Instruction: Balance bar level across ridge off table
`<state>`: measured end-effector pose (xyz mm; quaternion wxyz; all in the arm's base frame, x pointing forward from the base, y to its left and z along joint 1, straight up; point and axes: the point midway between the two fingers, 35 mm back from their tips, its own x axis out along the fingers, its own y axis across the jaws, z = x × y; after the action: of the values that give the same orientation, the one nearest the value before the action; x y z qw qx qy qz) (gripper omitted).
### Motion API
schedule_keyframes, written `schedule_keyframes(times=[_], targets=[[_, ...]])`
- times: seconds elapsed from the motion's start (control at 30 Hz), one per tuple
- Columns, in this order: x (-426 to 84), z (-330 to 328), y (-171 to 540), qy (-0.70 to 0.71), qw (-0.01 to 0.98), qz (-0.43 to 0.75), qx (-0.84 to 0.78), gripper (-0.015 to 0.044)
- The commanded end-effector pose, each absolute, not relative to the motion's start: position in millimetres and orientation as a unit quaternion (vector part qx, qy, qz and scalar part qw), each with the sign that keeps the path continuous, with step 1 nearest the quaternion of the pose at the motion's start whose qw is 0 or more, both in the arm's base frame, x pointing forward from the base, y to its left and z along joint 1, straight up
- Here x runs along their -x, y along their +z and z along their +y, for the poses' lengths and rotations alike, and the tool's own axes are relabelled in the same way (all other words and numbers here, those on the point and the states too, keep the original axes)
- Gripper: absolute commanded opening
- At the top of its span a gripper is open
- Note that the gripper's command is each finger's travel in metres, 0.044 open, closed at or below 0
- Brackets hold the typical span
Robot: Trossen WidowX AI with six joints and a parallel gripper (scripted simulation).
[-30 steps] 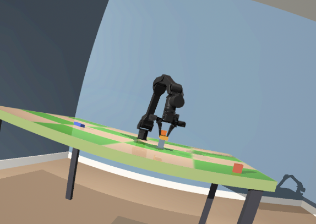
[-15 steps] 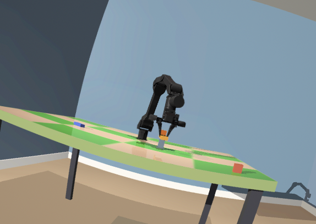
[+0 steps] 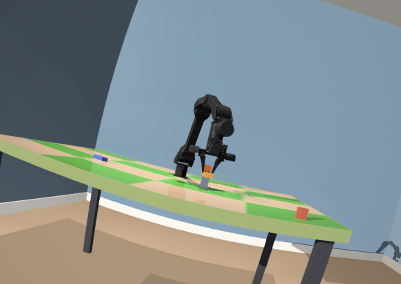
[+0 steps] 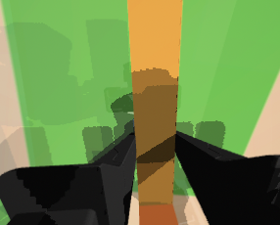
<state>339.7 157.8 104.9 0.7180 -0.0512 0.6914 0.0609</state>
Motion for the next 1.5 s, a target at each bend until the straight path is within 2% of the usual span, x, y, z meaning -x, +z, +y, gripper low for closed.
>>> schedule_keyframes(times=[0.0,1.47], targets=[[-339.7,157.8,104.8,0.061,0.718,0.692,0.051,0.0157],[-339.7,157.8,104.8,0.061,0.718,0.692,0.051,0.0173]])
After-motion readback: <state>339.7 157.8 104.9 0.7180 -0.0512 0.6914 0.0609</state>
